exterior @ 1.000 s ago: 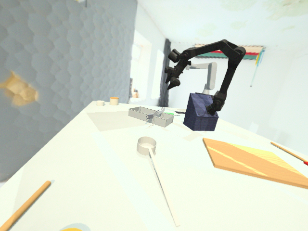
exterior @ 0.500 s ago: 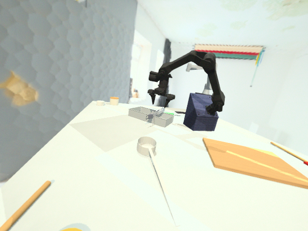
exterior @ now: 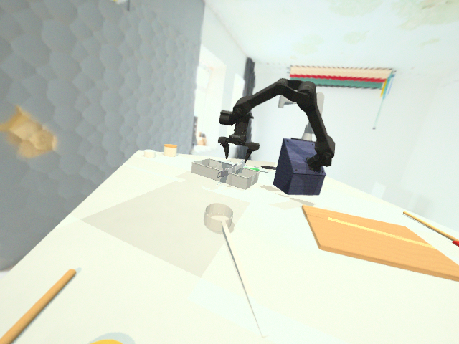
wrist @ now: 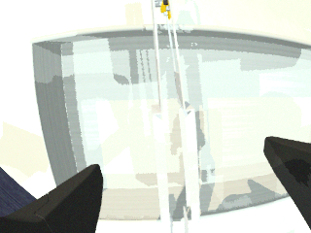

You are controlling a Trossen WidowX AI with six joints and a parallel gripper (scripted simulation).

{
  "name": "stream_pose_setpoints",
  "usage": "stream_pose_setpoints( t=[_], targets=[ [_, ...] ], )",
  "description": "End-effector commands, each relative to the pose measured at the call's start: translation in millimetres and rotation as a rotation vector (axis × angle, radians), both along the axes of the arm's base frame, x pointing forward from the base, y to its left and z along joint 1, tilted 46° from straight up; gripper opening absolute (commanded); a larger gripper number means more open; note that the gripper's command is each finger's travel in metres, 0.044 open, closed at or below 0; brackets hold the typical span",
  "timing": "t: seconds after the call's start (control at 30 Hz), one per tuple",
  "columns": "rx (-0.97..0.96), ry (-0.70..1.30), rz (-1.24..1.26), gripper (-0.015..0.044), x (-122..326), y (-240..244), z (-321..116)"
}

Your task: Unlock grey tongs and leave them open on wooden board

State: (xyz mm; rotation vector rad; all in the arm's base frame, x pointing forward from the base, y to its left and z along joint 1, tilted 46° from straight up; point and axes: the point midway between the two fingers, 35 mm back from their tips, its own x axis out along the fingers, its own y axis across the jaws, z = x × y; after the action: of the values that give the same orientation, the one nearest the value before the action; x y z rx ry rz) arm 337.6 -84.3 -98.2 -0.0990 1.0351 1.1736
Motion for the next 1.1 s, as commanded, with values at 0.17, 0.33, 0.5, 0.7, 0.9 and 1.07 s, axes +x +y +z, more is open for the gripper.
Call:
stream_pose_setpoints(
  t=[0.17,0.33,0.5,0.7,0.9,1.07],
  targets=[
    [0.005,0.0,0.003,0.044,0,4,-7],
    [0.005,0.0,0.003,0.044,1,9,-14],
    [0.005,0.0,0.002,0.044,1,15,-19],
    [0.005,0.0,0.002,0.044,2,22,-26],
    [0.006,0.0,0.002,0.044,2,30,-33],
    [0.007,0.0,0.002,0.044,1,36,-39]
  ],
)
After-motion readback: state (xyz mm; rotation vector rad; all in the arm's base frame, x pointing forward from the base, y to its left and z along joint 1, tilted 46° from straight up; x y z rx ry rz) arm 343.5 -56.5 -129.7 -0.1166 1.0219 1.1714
